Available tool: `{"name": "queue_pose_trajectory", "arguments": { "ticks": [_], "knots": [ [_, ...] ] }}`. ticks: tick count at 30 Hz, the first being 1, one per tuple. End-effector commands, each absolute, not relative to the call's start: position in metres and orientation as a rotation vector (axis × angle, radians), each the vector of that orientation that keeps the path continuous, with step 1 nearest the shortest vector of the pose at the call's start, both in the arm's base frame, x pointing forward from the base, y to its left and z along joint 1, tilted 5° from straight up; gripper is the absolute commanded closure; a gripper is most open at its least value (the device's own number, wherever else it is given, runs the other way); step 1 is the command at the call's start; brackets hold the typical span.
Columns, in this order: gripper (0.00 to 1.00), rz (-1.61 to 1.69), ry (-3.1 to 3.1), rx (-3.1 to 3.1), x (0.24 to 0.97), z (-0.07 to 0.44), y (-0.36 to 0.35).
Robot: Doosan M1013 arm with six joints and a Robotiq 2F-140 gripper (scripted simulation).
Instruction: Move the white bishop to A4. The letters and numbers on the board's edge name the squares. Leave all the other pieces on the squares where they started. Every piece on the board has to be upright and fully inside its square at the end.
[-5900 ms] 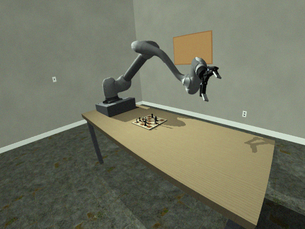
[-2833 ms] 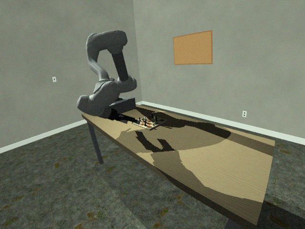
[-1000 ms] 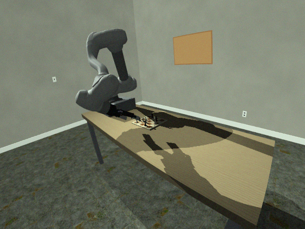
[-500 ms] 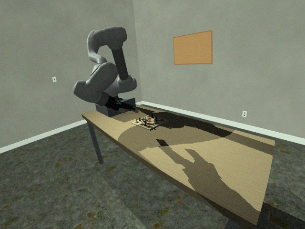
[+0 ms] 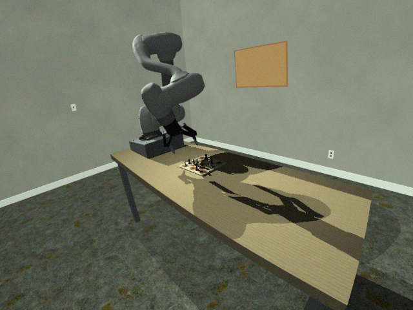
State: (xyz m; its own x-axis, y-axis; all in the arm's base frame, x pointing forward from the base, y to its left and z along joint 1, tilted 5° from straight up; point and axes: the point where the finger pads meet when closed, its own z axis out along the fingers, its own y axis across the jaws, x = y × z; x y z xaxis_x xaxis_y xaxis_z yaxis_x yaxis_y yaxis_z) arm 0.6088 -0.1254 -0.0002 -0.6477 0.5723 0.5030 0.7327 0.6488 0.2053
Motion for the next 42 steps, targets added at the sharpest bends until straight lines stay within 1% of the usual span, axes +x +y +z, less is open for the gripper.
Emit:
{"name": "queue_pose_trajectory", "arguments": {
  "ticks": [1, 8, 10, 11, 16, 35, 38, 42],
  "knots": [
    [0.00, -0.419, -2.694, -0.747, 0.600, 0.004, -0.099],
    [0.00, -0.203, -2.930, -0.249, 0.600, 0.014, -0.080],
    [0.00, -0.203, -2.930, -0.249, 0.600, 0.014, -0.080],
    [0.00, -0.111, -2.995, -0.025, 0.601, 0.019, -0.073],
    [0.00, 0.019, -3.051, 0.304, 0.602, 0.026, -0.062],
    [0.00, 0.020, -3.054, 0.279, 0.602, 0.026, -0.062],
    [0.00, 0.026, -3.064, 0.137, 0.602, 0.024, -0.062],
    [0.00, 0.044, -3.056, -0.290, 0.602, 0.019, -0.063]
  ]
}}
